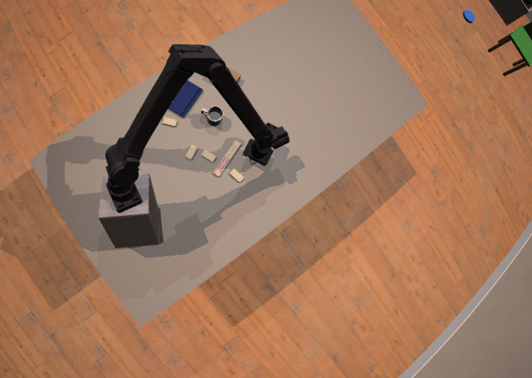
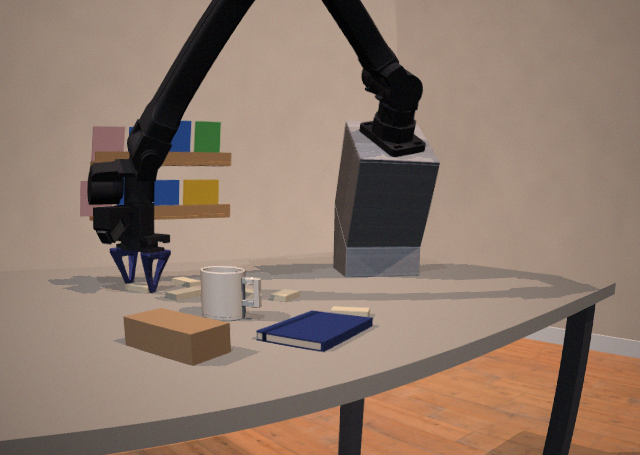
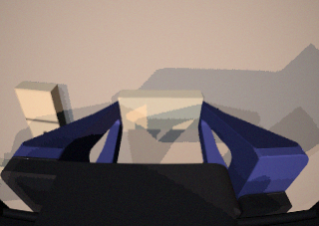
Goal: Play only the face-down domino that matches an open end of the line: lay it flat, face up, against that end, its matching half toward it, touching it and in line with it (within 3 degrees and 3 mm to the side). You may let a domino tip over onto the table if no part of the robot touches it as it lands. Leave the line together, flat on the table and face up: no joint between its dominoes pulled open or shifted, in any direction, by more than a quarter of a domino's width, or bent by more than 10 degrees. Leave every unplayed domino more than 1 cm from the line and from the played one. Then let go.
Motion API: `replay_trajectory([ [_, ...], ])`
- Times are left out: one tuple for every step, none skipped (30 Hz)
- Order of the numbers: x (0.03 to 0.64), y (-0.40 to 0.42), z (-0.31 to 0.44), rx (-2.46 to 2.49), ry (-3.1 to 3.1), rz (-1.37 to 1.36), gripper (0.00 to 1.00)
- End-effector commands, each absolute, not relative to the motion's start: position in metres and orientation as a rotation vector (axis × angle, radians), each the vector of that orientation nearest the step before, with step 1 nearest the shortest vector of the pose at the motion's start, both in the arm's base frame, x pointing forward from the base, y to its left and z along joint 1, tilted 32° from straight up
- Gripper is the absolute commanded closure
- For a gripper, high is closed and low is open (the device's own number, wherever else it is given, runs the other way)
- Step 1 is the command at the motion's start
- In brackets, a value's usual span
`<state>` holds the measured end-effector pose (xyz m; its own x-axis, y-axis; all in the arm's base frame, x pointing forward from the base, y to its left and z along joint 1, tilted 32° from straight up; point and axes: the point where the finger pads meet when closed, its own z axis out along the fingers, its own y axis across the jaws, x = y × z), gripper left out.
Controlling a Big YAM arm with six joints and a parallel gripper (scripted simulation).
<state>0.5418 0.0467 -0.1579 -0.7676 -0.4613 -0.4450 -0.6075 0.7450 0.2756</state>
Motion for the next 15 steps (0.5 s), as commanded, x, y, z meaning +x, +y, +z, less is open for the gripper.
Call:
replay_trajectory([
  [0.558, 0.049, -0.151, -0.821, 2.565, 0.565, 0.49],
  [0.558, 0.049, -0.151, -0.821, 2.565, 0.565, 0.49],
  [0.558, 0.049, -0.151, -0.821, 2.565, 0.565, 0.49],
  [0.558, 0.049, -0.151, -0.821, 2.565, 0.565, 0.49],
  [0.545, 0.043, -0.151, -0.820, 2.587, 0.577, 0.49],
  [0.546, 0.041, -0.147, -0.821, 2.584, 0.576, 0.49],
  [0.546, 0.040, -0.143, -0.821, 2.582, 0.574, 0.49],
  [0.546, 0.038, -0.139, -0.821, 2.579, 0.573, 0.49],
  [0.547, 0.037, -0.136, -0.821, 2.576, 0.572, 0.49],
  [0.547, 0.035, -0.132, -0.821, 2.573, 0.571, 0.49],
  [0.548, 0.034, -0.128, -0.821, 2.570, 0.569, 0.49],
  [0.548, 0.032, -0.124, -0.821, 2.568, 0.568, 0.49],
  [0.549, 0.031, -0.121, -0.821, 2.565, 0.567, 0.49],
  [0.549, 0.029, -0.117, -0.821, 2.562, 0.566, 0.49],
  [0.549, 0.029, -0.117, -0.821, 2.562, 0.566, 0.49],
])
